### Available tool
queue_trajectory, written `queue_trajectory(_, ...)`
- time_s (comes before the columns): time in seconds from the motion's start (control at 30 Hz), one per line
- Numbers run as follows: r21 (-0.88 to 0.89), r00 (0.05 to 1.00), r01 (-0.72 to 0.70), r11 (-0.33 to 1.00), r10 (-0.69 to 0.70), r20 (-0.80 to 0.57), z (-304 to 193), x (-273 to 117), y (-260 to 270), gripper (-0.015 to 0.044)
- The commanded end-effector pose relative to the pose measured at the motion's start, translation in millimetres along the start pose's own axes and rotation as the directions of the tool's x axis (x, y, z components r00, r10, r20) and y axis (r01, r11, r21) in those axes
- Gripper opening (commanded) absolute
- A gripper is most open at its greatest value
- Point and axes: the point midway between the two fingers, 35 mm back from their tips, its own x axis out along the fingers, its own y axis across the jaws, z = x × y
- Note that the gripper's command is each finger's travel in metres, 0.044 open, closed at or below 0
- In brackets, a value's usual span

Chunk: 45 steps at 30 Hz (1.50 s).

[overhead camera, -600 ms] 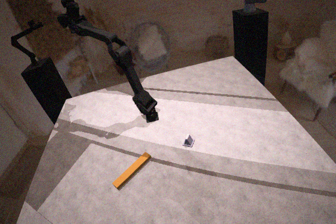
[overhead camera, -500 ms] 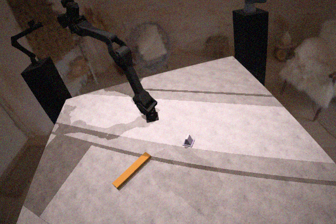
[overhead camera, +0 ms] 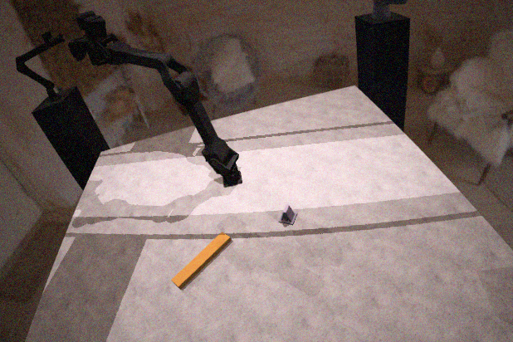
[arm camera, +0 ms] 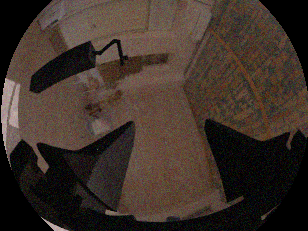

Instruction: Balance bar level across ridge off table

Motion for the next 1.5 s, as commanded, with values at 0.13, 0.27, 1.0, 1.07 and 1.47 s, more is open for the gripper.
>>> queue_trajectory(0.13,0.08,0.982,-0.118,0.99,0.105,0.158,58,-24,32,0.0315)
queue_trajectory(0.27,0.104,0.962,-0.176,0.979,0.148,0.229,85,-41,44,0.0315)
queue_trajectory(1.0,0.123,0.714,-0.557,0.821,0.399,0.576,215,-174,112,0.0315)
queue_trajectory(1.07,0.113,0.684,-0.588,0.801,0.418,0.598,223,-189,116,0.0315)
queue_trajectory(1.47,0.02,0.441,-0.796,0.604,0.557,0.704,264,-292,152,0.0315)
